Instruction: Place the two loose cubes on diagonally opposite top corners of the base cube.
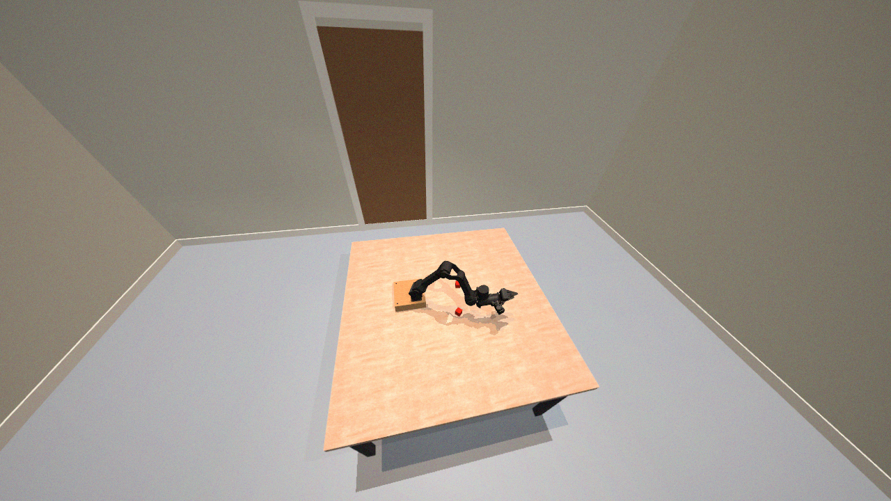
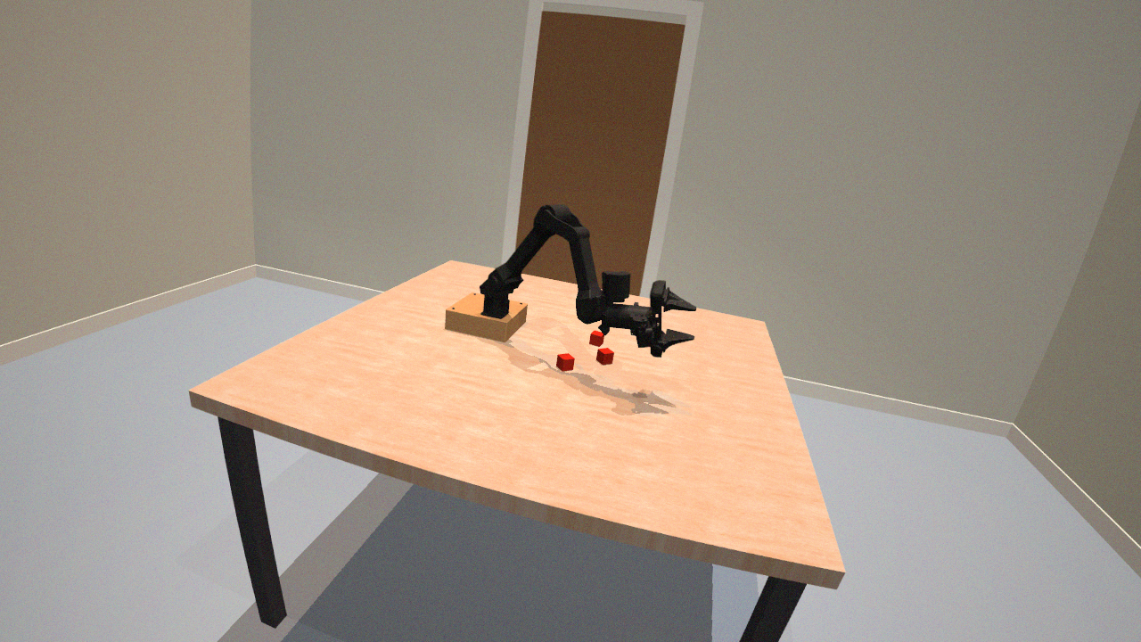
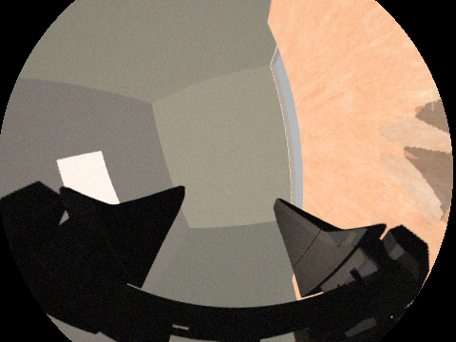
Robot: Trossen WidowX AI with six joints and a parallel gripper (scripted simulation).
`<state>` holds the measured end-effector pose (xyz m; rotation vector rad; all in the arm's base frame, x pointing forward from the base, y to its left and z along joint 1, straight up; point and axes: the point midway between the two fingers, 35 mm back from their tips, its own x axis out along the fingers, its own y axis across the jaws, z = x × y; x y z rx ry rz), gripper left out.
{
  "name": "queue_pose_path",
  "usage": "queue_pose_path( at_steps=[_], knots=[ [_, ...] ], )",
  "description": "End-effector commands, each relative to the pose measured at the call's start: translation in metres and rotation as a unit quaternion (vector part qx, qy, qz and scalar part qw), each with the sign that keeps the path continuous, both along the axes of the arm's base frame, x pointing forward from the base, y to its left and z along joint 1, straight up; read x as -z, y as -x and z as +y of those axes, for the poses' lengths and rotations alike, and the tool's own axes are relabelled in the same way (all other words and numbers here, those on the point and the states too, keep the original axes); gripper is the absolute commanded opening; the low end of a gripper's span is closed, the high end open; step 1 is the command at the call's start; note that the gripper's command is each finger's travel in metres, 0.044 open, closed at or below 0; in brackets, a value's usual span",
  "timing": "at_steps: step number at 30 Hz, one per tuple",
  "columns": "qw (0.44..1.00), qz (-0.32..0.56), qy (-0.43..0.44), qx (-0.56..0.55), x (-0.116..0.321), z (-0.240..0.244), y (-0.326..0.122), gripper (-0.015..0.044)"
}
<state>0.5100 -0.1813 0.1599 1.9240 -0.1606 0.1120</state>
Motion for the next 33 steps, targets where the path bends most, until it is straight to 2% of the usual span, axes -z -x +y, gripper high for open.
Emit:
queue_pose_path(
  at_steps=[1,5,6,12,19,26,33],
  knots=[
    [1.000,0.001,0.004,0.002,-0.001,-0.001,0.001,0.0374],
    [0.996,0.033,0.077,0.027,-0.003,-0.007,0.004,0.0269],
    [0.994,0.048,0.096,0.031,0.000,-0.008,0.004,0.0265],
    [0.967,0.135,0.210,0.045,0.015,-0.013,0.005,0.0265],
    [0.910,0.233,0.341,0.030,0.032,-0.015,0.014,0.0265],
    [0.827,0.318,0.464,-0.019,0.049,-0.013,0.032,0.0265],
    [0.720,0.379,0.572,-0.099,0.062,-0.007,0.059,0.0265]
  ],
)
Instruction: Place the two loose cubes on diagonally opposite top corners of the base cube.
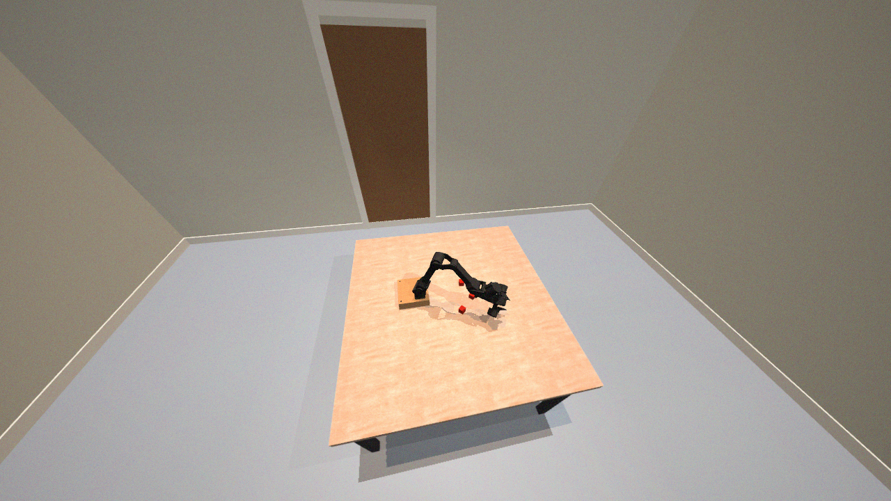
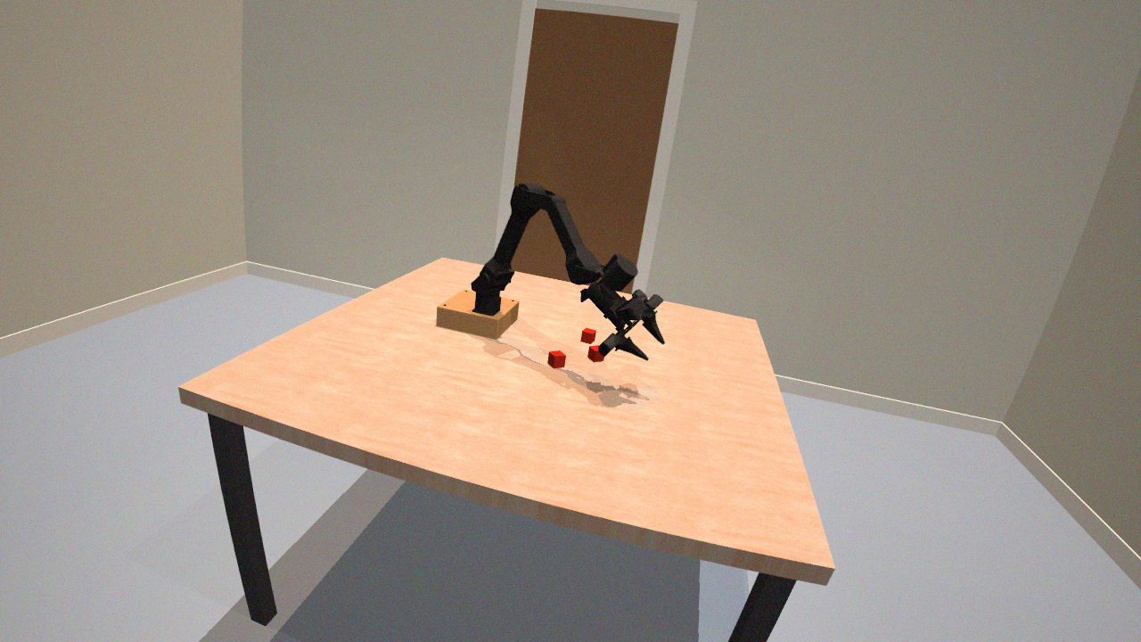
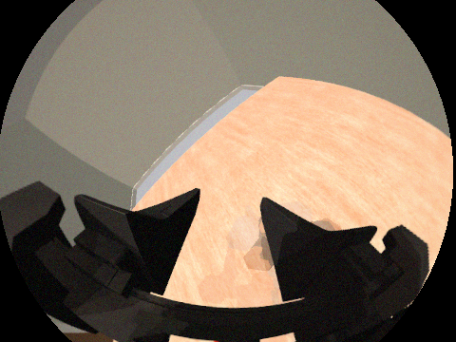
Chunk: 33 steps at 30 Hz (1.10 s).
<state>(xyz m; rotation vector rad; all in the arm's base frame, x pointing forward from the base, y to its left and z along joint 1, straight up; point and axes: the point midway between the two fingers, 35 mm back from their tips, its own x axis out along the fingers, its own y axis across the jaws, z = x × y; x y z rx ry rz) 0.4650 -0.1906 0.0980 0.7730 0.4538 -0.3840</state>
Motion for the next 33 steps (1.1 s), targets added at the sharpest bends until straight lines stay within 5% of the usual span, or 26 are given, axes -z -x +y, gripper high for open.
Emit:
queue_pose_path(
  at_steps=[1,15,33],
  knots=[
    [0.992,0.077,0.082,-0.058,0.002,0.004,0.018,0.0265],
    [0.878,0.285,0.247,-0.294,0.014,0.027,0.094,0.0265],
    [0.579,0.383,0.309,-0.650,-0.007,0.069,0.215,0.0265]
  ],
)
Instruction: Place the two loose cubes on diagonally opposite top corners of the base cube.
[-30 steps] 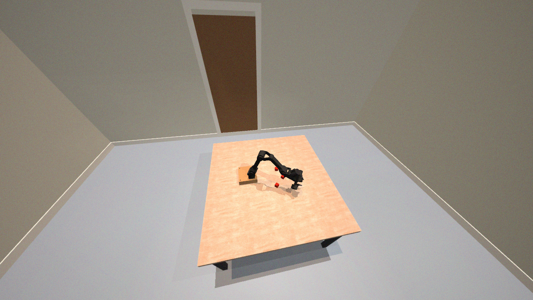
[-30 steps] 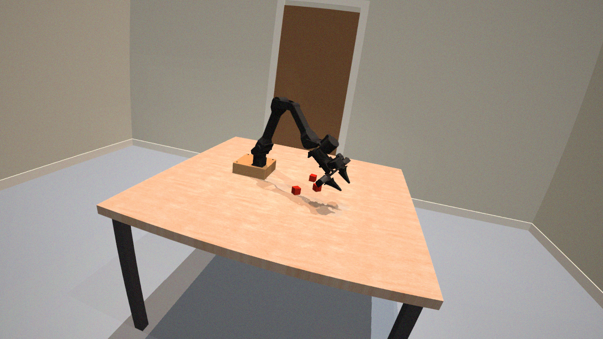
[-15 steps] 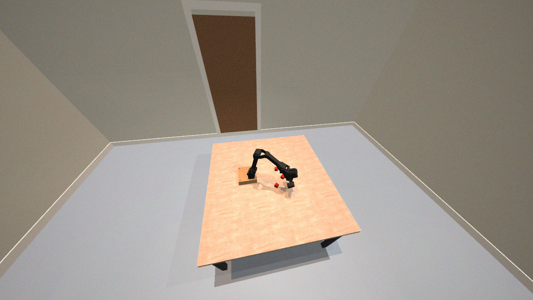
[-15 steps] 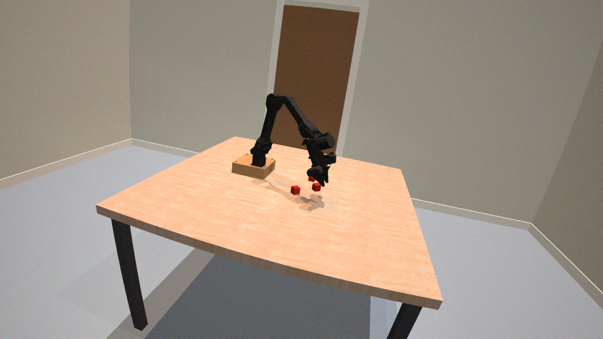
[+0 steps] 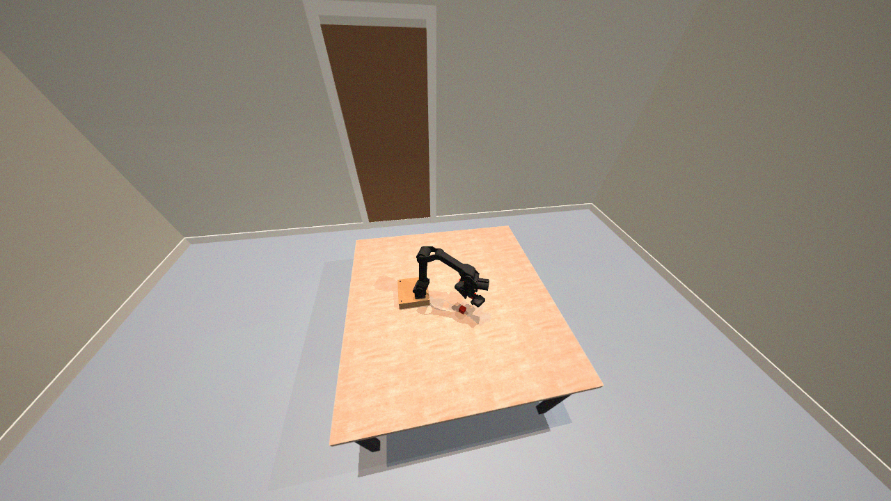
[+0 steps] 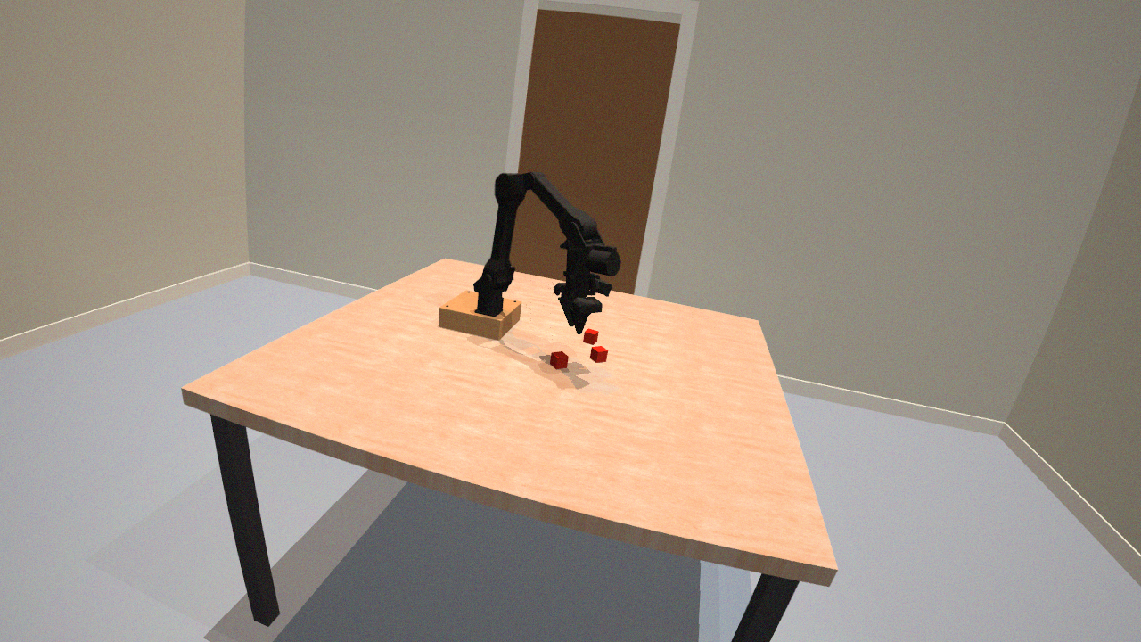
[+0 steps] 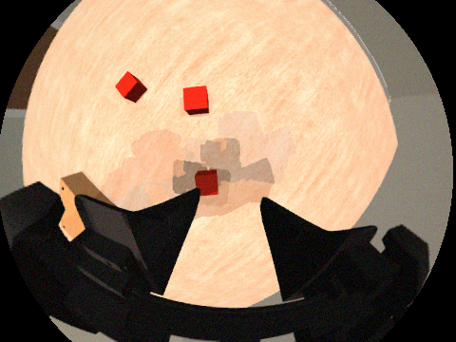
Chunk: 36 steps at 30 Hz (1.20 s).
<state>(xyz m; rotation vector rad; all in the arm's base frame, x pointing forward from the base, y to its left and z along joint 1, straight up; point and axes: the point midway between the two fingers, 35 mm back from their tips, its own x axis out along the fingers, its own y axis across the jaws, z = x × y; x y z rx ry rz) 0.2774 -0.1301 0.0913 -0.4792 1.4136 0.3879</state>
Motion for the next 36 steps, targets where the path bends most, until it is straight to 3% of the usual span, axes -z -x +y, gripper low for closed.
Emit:
queue_pose_path(
  at_steps=[1,11,19,36],
  knots=[
    [0.993,0.052,-0.001,-0.105,-0.014,0.009,0.029,0.0265],
    [0.993,0.052,-0.001,-0.105,-0.012,0.009,0.029,0.0265],
    [0.993,0.052,-0.001,-0.105,0.047,0.009,0.028,0.0265],
    [0.993,0.052,-0.001,-0.105,0.071,0.009,0.027,0.0265]
  ],
)
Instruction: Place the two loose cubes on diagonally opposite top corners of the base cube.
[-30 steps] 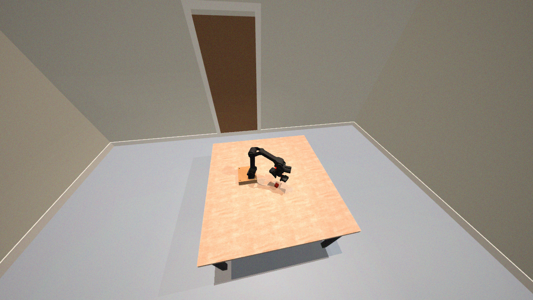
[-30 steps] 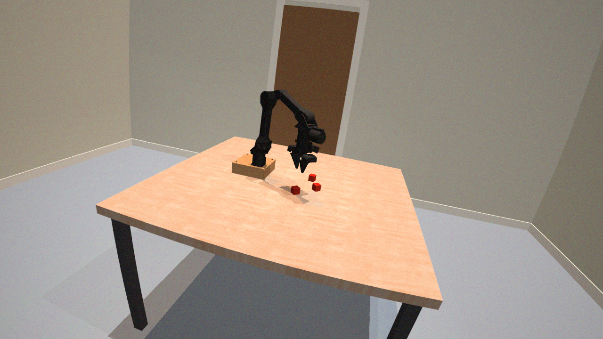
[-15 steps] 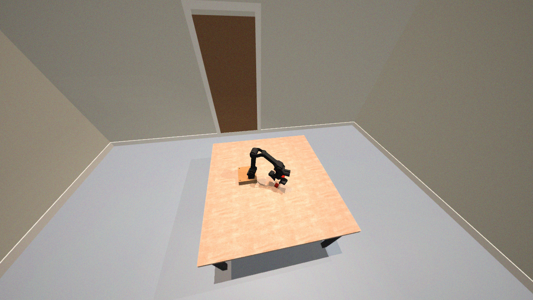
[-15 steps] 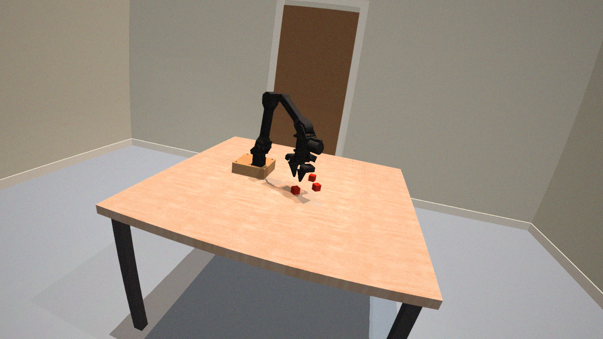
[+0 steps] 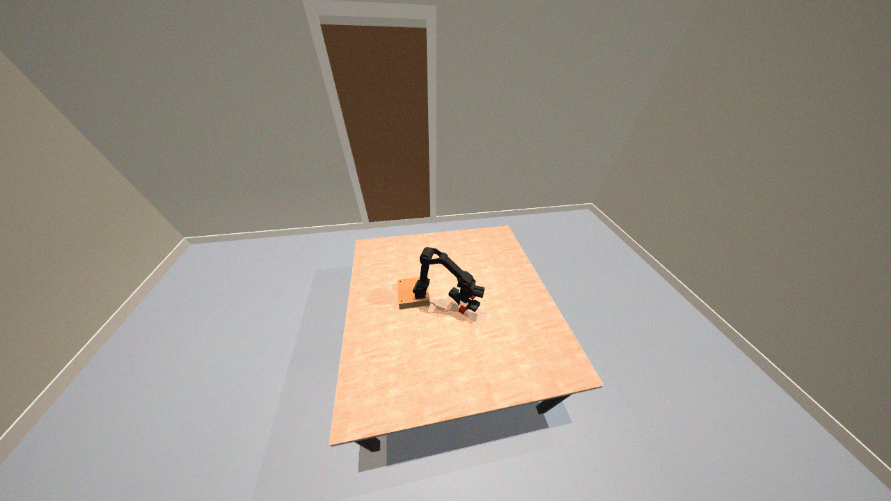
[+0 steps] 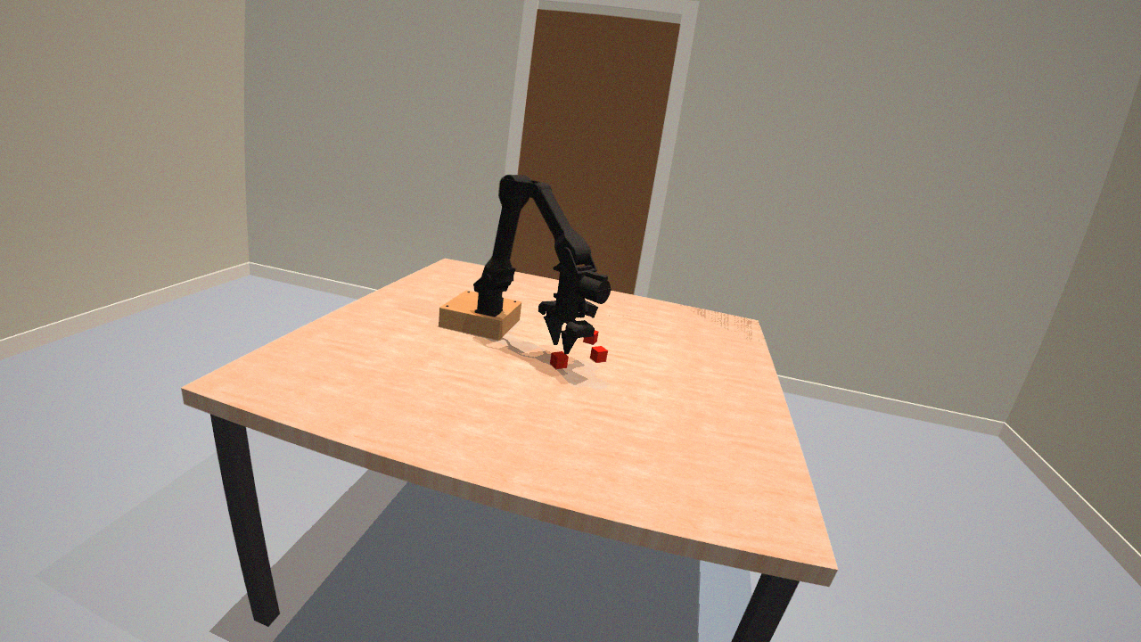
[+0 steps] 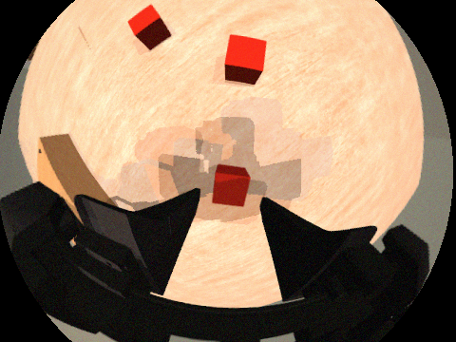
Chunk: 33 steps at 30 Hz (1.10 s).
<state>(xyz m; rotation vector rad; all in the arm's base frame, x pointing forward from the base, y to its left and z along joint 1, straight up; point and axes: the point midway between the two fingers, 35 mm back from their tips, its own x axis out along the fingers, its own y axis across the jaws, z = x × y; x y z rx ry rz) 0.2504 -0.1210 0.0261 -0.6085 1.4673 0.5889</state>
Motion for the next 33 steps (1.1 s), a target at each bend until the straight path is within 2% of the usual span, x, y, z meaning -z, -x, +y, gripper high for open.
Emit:
queue_pose_path(
  at_steps=[1,17,23,33],
  knots=[
    [1.000,0.001,0.002,-0.003,0.007,0.000,0.000,0.0265],
    [1.000,0.001,0.002,-0.003,0.031,0.000,0.000,0.0265],
    [1.000,0.001,0.002,-0.003,0.031,0.000,0.000,0.0107],
    [1.000,-0.011,0.016,0.012,0.022,-0.005,-0.005,0.0105]
  ],
)
